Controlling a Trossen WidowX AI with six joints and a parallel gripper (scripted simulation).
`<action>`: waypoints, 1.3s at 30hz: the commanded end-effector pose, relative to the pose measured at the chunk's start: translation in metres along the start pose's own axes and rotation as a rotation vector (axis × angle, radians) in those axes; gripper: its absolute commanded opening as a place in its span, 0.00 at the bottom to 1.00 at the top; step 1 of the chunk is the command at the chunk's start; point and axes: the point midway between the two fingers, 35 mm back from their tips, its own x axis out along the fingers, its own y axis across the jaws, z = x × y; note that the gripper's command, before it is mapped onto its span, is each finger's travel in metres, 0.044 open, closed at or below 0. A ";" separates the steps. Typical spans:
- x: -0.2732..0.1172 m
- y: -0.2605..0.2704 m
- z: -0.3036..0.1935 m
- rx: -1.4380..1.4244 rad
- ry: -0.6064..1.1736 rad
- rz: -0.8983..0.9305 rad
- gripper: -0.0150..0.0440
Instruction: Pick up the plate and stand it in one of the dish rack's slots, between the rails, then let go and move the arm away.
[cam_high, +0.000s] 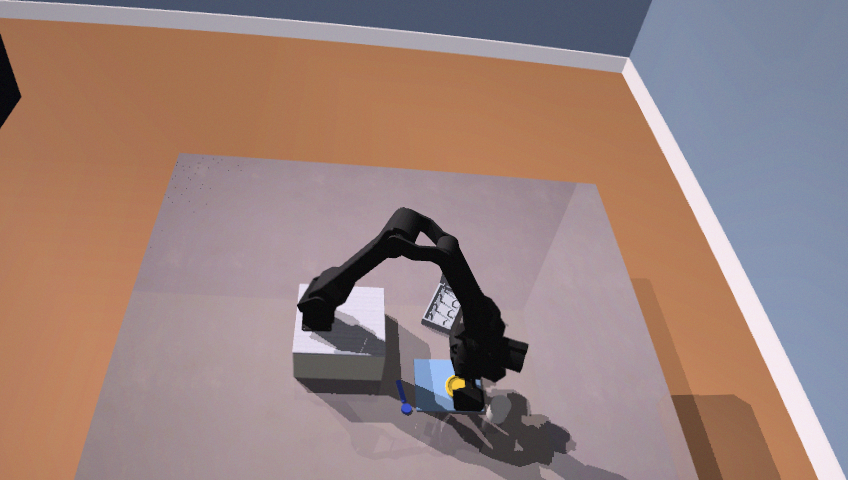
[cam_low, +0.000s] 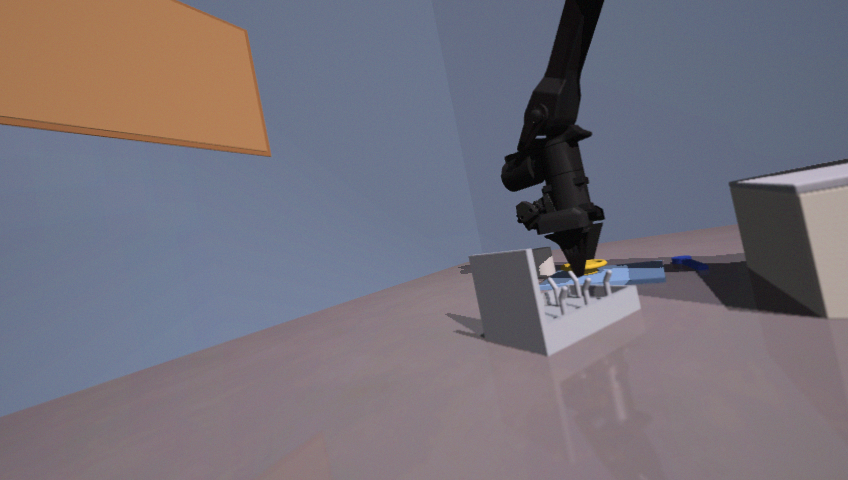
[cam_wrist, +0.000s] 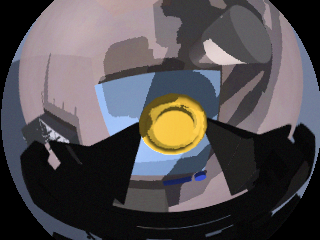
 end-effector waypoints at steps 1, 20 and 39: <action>0.001 0.000 0.000 0.004 -0.001 0.001 0.76; -0.092 -0.004 0.015 0.020 -0.014 -0.005 0.25; -0.172 -0.005 0.015 0.004 -0.003 0.000 0.25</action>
